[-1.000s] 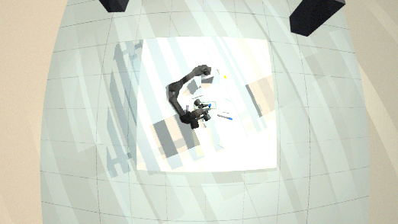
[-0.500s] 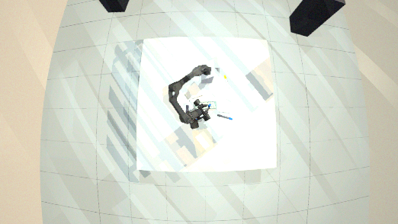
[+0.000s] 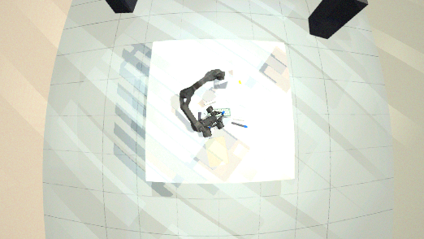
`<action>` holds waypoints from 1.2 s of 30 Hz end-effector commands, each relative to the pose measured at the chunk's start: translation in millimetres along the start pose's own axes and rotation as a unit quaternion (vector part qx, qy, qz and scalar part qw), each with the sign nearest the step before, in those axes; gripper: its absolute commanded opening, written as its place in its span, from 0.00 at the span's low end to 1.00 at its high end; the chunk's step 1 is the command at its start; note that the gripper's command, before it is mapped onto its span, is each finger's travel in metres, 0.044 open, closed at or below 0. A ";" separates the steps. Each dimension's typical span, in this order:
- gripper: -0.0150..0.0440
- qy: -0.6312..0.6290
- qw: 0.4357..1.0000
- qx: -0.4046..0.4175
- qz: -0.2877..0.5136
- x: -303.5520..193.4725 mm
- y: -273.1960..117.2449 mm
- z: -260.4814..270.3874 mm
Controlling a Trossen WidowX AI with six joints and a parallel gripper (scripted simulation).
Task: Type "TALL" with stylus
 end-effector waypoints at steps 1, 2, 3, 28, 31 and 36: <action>0.39 -0.002 1.000 0.000 -0.002 2.0 1.1 0.8; 0.39 -0.002 1.000 0.000 -0.002 2.3 1.3 0.8; 0.39 -0.002 1.000 0.000 -0.002 2.7 1.5 0.8; 0.39 -0.002 1.000 0.000 -0.002 -15.3 -9.1 -0.7; 0.39 -0.002 1.000 0.001 -0.001 -27.7 -15.9 -2.3; 0.39 -0.002 1.000 0.001 -0.001 -28.7 -16.5 -2.5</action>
Point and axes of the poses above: the point midway between the two fingers, 35 mm back from their tips, its own y axis out along the fingers, its own z axis across the jaws, x = y × z, the point moved 8 cm from there along -y, back along the fingers, and after that the axes turned 6 degrees about y, right-handed, at the moved point
